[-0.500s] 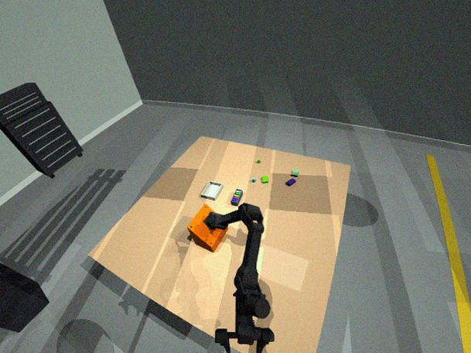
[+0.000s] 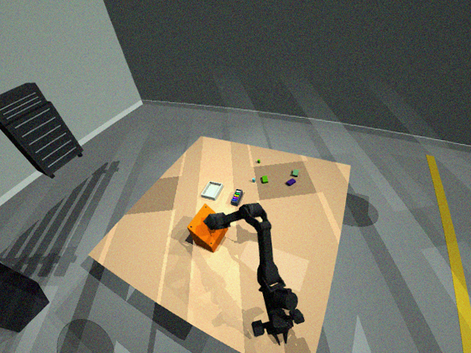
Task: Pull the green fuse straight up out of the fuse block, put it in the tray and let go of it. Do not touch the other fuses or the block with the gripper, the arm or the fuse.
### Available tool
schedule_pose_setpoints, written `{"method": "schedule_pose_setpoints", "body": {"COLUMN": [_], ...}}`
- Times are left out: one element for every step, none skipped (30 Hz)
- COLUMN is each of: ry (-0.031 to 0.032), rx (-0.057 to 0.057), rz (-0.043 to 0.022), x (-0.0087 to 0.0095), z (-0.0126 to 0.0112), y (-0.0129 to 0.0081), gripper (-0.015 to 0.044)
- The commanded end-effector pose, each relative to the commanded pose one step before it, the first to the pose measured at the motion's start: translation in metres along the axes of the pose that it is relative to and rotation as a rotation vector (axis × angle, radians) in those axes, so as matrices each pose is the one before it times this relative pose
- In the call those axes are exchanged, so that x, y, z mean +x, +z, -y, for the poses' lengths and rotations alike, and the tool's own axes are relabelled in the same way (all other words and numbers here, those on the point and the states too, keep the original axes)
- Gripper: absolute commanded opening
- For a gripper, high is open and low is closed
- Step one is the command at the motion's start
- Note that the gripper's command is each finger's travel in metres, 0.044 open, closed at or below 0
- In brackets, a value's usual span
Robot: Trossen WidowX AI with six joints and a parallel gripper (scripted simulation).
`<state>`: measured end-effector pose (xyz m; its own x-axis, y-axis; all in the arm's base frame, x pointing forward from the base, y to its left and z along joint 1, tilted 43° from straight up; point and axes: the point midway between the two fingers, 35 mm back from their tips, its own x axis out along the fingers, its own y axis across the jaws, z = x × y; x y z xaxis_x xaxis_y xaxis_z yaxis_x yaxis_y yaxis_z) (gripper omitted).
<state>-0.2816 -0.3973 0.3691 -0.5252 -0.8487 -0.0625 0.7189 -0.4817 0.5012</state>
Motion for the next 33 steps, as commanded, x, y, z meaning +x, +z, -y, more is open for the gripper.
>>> {"method": "schedule_pose_setpoints", "body": {"ry": [0.09267, 0.02705, 0.02687, 0.02669, 0.02651, 0.02646, 0.02628, 0.02609, 0.0259, 0.02571, 0.02552, 0.02532, 0.02513, 0.02493, 0.02473, 0.02452, 0.02431, 0.02386, 0.02211, 0.01876, 0.01503, 0.0121, 0.01018, 0.0087, 0.00757, 0.00756, 0.00693, 0.0057, 0.00421, 0.00268, 0.0005, -0.00187, -0.00348], "rx": [0.0162, 0.003, 0.0028, 0.0026, 0.0023, 0.0021, 0.0019, 0.0017, 0.0014, 0.0012, 0.001, 0.0007, 0.0005, 0.0002, 0.0, -0.0002, -0.0005, -0.0007, -0.0006, 0.0002, 0.0013, 0.0022, 0.0031, 0.0042, 0.0049, 0.0054, 0.0053, 0.0057, 0.0063, 0.0066, 0.0066, 0.0064, 0.0058], "rz": [-0.08607, -0.02364, -0.02382, -0.02399, -0.02416, -0.02445, -0.02463, -0.02479, -0.02496, -0.02512, -0.02528, -0.02543, -0.02559, -0.02573, -0.02588, -0.02602, -0.02616, -0.02617, -0.02569, -0.02476, -0.02381, -0.02321, -0.02324, -0.0238, -0.02434, -0.02716, -0.02796, -0.02827, -0.02863, -0.02884, -0.02901, -0.02902, -0.02877], "x": [-0.00238, 0.00011, 0.00009, 0.00007, 0.00005, 0.00003, 0.00001, -0.00001, -0.00002, -0.00004, -0.00006, -0.00008, -0.00009, -0.00011, -0.00013, -0.00014, -0.00016, -0.00016, -0.00006, 0.00017, 0.0004, 0.00055, 0.00063, 0.00069, 0.00071, 0.00071, 0.00065, 0.00065, 0.00068, 0.00073, 0.00089, 0.00109, 0.00115], "z": [-0.05251, -0.0147, -0.01461, -0.01452, -0.01443, -0.01441, -0.01432, -0.01423, -0.01413, -0.01404, -0.01394, -0.01385, -0.01375, -0.01365, -0.01355, -0.01345, -0.01335, -0.0132, -0.01274, -0.01183, -0.01075, -0.00985, -0.00918, -0.00858, -0.0081, -0.00861, -0.00847, -0.00794, -0.0073, -0.00666, -0.00584, -0.005, -0.0044], "y": [-0.03642, -0.01011, -0.0102, -0.01029, -0.01038, -0.01052, -0.01061, -0.01069, -0.01078, -0.01086, -0.01094, -0.01103, -0.01111, -0.01119, -0.01127, -0.01134, -0.01142, -0.01149, -0.01157, -0.01166, -0.01172, -0.01179, -0.01193, -0.01214, -0.01234, -0.01381, -0.0143, -0.01447, -0.01462, -0.01475, -0.01491, -0.01505, -0.01513], "gripper": [0.0066, 0.0066, 0.0066, 0.0066, 0.0066, 0.0066, 0.0066, 0.0066, 0.0066, 0.0066, 0.0066, 0.0066, 0.0066, 0.0066, 0.0066, 0.0066, 0.0066, 0.0066, 0.0066, 0.0066, 0.0066, 0.0066, 0.0066, 0.0066, 0.0066, 0.0066, 0.0066, 0.0066, 0.0066, 0.0066, 0.0066, 0.0066, 0.0066]}}
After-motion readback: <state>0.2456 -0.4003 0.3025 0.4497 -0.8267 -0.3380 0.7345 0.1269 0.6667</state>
